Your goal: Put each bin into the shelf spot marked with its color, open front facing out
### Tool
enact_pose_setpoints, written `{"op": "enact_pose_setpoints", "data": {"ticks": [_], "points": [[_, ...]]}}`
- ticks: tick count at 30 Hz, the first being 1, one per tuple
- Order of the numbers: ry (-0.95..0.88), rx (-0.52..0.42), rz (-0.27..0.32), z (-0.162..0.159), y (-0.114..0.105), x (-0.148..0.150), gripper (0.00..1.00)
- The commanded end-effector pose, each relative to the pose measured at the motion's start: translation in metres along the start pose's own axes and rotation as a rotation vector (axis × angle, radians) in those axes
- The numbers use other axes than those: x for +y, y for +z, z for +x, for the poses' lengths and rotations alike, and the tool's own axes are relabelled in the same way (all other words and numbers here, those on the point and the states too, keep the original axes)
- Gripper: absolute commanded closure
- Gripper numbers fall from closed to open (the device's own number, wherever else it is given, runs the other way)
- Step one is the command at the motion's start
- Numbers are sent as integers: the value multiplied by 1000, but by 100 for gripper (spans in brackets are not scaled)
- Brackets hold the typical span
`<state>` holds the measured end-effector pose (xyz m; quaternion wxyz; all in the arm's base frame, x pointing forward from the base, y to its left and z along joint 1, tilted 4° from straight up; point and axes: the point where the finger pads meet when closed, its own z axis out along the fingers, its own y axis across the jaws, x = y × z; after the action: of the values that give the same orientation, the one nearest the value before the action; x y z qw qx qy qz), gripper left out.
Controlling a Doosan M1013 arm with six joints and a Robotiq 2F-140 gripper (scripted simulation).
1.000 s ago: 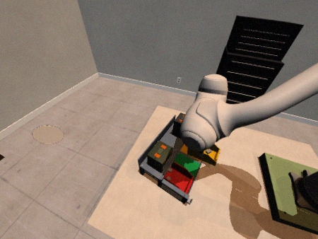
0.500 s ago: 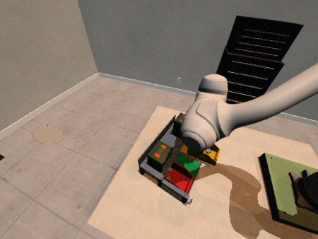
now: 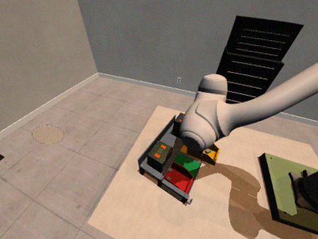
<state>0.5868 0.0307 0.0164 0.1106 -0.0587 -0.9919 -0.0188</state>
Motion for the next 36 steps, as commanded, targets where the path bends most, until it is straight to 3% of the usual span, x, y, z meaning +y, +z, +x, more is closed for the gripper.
{"op": "enact_pose_setpoints", "data": {"ticks": [1, 36], "points": [[0, -2, 0, -1, 0, 0, 90], [0, -25, 0, -15, -1, 0, 90]]}}
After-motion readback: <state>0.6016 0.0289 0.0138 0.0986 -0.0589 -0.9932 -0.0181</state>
